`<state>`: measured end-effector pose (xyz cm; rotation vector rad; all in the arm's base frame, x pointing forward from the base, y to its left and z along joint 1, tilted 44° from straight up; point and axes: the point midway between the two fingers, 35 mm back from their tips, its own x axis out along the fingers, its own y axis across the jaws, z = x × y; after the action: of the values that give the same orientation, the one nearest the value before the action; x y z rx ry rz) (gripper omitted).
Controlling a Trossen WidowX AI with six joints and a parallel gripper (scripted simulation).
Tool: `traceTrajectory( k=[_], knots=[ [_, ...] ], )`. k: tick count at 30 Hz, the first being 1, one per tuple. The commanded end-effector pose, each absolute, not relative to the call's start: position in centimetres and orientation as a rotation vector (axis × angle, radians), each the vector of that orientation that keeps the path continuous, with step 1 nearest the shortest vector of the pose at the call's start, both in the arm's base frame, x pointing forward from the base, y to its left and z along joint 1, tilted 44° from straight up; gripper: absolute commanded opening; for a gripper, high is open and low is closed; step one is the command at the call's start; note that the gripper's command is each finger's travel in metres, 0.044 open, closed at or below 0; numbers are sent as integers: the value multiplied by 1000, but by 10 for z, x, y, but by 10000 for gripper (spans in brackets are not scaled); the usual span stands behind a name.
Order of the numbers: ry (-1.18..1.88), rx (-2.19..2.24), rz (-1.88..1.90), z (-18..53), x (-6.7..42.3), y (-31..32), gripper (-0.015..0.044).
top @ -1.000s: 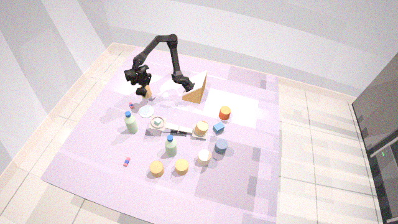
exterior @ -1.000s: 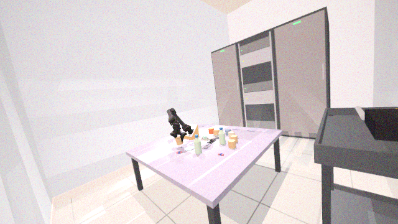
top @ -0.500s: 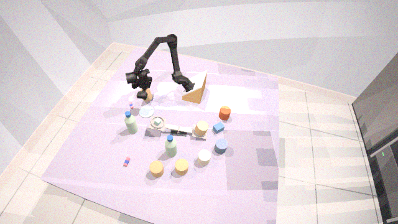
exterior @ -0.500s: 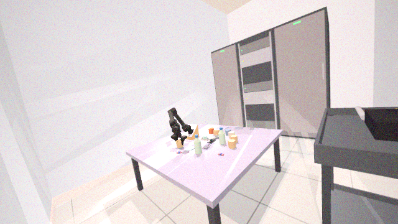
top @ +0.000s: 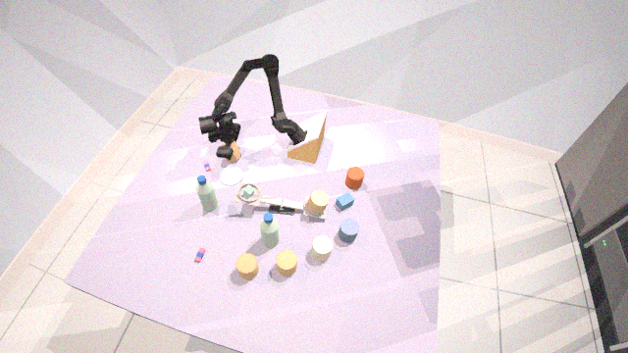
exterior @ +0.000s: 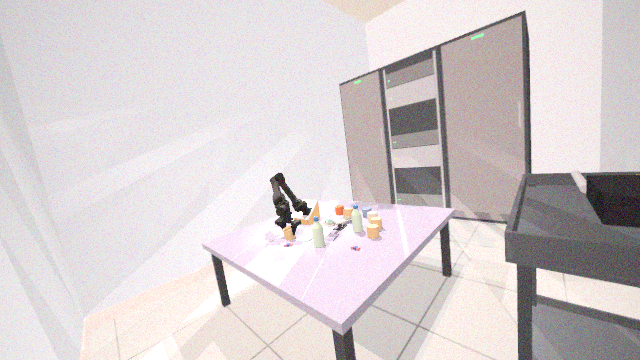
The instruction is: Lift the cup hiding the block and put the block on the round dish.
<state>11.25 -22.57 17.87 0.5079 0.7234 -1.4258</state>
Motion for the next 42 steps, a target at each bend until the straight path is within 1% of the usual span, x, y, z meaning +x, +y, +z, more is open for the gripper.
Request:
traceTrajectory(
  k=[1, 13, 18, 24, 31, 42],
  knots=[
    [721, 508, -1427, 179, 112, -226, 131],
    [721, 510, -1427, 183, 113, -222, 440],
    [723, 512, -1422, 213, 114, -192, 440],
    [722, 511, -1422, 217, 113, -188, 440],
    [638, 491, -1364, 240, 123, -192, 260],
    [881, 265, -1184, 232, 157, -184, 260]
  ],
)
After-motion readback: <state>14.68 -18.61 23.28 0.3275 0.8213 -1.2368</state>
